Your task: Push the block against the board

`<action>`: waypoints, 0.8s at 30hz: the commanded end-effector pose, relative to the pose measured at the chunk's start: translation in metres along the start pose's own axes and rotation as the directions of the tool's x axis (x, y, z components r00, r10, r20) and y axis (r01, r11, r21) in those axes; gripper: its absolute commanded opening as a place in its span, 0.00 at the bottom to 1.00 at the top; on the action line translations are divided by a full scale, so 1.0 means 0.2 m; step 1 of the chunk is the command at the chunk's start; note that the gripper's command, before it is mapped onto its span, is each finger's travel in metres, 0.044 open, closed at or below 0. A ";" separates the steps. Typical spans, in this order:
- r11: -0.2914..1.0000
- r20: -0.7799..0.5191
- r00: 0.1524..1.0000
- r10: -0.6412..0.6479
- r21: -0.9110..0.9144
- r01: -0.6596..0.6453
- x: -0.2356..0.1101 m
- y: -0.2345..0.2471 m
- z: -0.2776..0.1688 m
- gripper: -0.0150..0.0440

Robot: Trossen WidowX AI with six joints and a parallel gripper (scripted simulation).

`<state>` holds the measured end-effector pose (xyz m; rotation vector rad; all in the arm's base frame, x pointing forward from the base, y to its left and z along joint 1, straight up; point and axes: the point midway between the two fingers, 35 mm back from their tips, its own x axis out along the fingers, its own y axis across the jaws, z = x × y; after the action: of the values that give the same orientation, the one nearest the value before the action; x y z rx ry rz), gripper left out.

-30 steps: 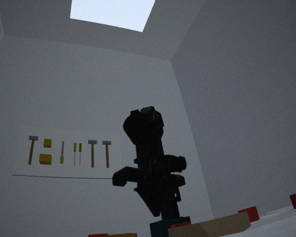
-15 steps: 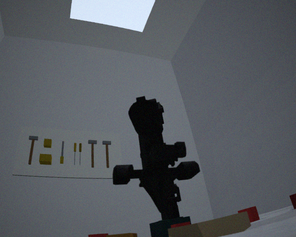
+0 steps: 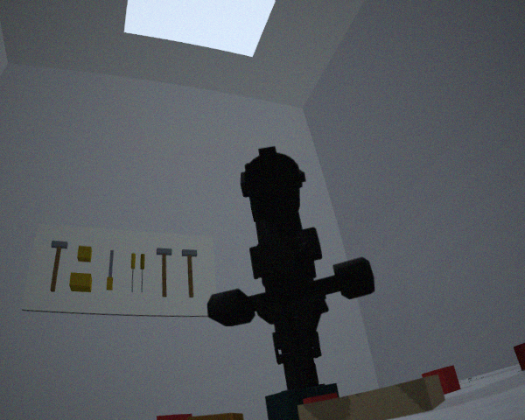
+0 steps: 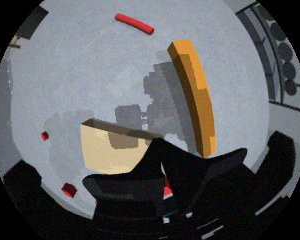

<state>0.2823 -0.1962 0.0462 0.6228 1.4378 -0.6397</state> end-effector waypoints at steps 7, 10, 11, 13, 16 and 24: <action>0.955 -0.011 1.000 0.000 0.298 0.003 0.02 0.08 0.08 0.25; 0.953 -0.011 1.000 0.000 0.302 0.003 0.02 0.09 0.08 0.25; 0.953 -0.011 1.000 0.000 0.302 0.003 0.02 0.09 0.08 0.25; 0.953 -0.011 1.000 0.000 0.302 0.003 0.04 0.09 0.08 0.25; 0.953 -0.011 1.000 0.000 0.302 0.003 0.24 0.09 0.08 0.25; 0.953 -0.011 1.000 0.000 0.302 0.003 0.30 0.09 0.07 0.25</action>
<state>0.3059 -0.1966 -0.0097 0.8627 1.3683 -0.8674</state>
